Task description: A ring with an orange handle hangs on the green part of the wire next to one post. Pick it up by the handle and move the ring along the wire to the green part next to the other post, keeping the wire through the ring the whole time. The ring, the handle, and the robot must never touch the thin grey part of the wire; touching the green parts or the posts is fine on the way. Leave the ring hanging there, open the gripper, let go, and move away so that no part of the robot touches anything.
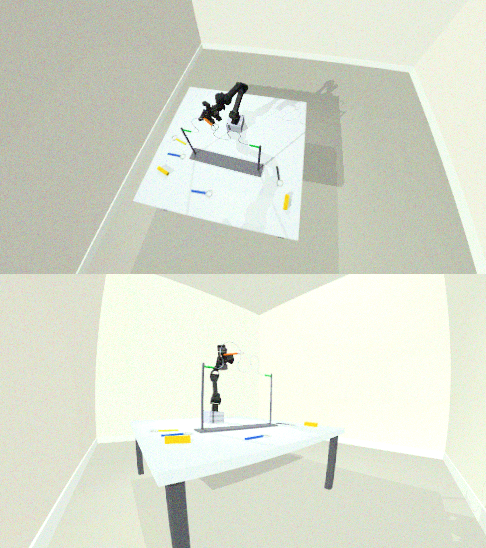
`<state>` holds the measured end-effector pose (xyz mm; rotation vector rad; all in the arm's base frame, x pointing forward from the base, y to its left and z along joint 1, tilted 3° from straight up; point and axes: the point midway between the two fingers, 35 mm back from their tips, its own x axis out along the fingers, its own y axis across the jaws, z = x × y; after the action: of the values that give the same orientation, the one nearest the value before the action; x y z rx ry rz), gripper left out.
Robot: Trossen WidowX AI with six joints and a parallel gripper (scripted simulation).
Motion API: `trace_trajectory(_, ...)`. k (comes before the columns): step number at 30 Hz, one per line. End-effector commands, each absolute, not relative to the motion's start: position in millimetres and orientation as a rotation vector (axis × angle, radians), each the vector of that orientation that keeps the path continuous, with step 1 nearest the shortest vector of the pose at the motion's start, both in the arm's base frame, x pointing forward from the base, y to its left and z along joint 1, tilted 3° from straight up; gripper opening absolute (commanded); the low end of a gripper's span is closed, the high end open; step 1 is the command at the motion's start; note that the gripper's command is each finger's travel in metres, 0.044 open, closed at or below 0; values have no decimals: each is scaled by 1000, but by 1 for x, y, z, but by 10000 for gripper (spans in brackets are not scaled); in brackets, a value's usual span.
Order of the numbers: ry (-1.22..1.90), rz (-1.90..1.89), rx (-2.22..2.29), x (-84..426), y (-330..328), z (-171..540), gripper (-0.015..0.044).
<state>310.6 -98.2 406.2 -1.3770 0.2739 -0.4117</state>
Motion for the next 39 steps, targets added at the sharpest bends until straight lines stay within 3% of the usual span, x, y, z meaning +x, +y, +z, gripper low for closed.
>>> trace_trajectory(1,270,-415,-1419,311,-98,404,-150)
trace_trajectory(39,173,-516,-1803,311,-98,416,-150)
